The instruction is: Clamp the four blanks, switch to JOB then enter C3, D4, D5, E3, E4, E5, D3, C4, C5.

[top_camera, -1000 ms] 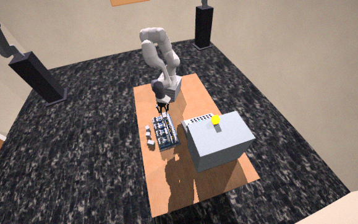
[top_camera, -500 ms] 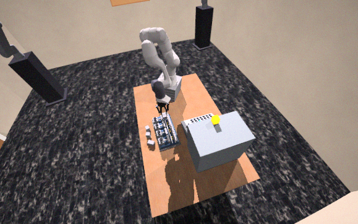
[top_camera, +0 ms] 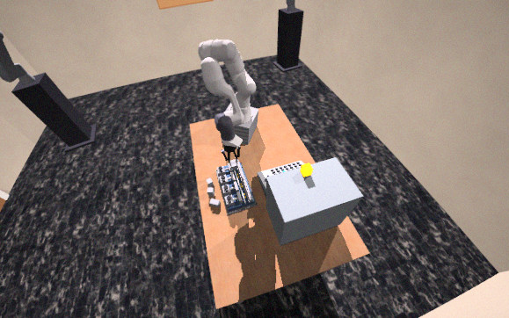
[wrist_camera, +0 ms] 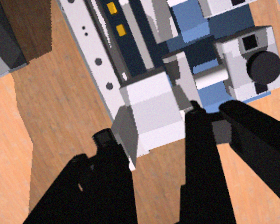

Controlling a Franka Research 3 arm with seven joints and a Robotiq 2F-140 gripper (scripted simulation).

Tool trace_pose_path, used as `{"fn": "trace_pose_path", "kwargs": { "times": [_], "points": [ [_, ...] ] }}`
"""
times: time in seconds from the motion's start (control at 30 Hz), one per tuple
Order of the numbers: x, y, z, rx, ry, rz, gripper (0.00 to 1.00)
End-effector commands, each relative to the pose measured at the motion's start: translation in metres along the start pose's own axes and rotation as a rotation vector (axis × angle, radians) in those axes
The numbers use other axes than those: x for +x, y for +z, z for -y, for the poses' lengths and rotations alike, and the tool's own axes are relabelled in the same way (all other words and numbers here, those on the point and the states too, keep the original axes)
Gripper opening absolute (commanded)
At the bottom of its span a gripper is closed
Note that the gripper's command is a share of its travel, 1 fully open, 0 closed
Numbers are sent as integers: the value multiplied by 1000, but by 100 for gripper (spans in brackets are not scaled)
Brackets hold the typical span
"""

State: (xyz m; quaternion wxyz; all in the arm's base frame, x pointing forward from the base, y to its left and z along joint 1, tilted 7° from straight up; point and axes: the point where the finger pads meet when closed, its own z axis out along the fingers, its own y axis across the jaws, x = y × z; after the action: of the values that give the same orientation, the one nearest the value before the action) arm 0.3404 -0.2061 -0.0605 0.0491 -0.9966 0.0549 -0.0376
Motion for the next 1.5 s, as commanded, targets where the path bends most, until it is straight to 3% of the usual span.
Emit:
{"fn": "trace_pose_path", "kwargs": {
  "times": [0.0, 1.47],
  "points": [
    [2, 1, -1, -1, 6, -6, 0],
    [1, 10, -1, -1, 6, -6, 0]
  ]
}}
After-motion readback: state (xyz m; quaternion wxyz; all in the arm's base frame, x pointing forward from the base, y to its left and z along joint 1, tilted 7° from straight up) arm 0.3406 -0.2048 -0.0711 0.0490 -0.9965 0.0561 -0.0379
